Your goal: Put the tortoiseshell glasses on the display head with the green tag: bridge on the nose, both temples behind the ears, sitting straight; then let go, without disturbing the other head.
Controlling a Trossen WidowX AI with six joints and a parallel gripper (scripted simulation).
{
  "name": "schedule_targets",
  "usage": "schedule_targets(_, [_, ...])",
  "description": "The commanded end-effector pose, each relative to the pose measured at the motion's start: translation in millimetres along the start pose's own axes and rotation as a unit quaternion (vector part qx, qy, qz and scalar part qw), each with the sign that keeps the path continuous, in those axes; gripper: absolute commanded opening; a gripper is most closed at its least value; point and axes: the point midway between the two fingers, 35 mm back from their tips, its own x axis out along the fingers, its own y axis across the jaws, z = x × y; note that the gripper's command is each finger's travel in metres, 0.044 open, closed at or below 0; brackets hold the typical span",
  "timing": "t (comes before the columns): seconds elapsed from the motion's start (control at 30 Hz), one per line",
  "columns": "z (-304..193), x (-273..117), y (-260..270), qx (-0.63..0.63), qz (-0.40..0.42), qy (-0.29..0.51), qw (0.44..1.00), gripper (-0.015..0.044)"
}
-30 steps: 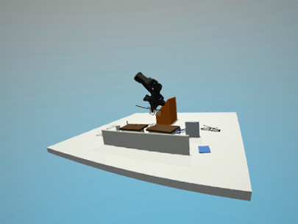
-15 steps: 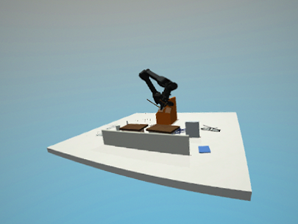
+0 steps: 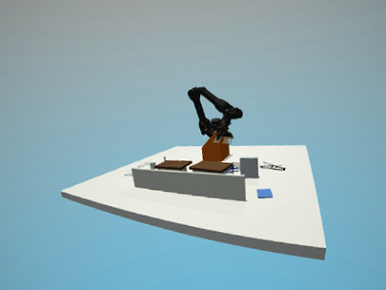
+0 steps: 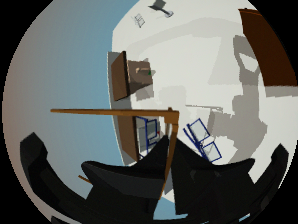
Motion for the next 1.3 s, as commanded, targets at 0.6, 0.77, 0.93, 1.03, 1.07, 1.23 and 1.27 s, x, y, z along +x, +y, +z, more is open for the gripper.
schedule_targets(0.6, [0.6,1.1,1.5,0.001,-0.003,-0.001,1.000,0.0000])
schedule_targets(0.77, [0.6,1.1,1.5,0.001,-0.003,-0.001,1.000,0.0000])
schedule_targets(0.93, [7.1,7.5,6.1,-0.010,-0.025,-0.008,1.000,0.0000])
schedule_targets(1.03, [15.5,15.3,11.2,-0.023,-0.052,-0.015,0.998,0.0000])
schedule_targets(1.07, [18.5,17.9,12.8,-0.027,-0.061,-0.017,0.998,0.0000])
schedule_targets(1.23, [34.3,31.0,20.3,-0.048,-0.105,-0.024,0.993,0.0000])
schedule_targets(1.27, [37.7,33.5,21.7,-0.052,-0.114,-0.024,0.992,0.0000])
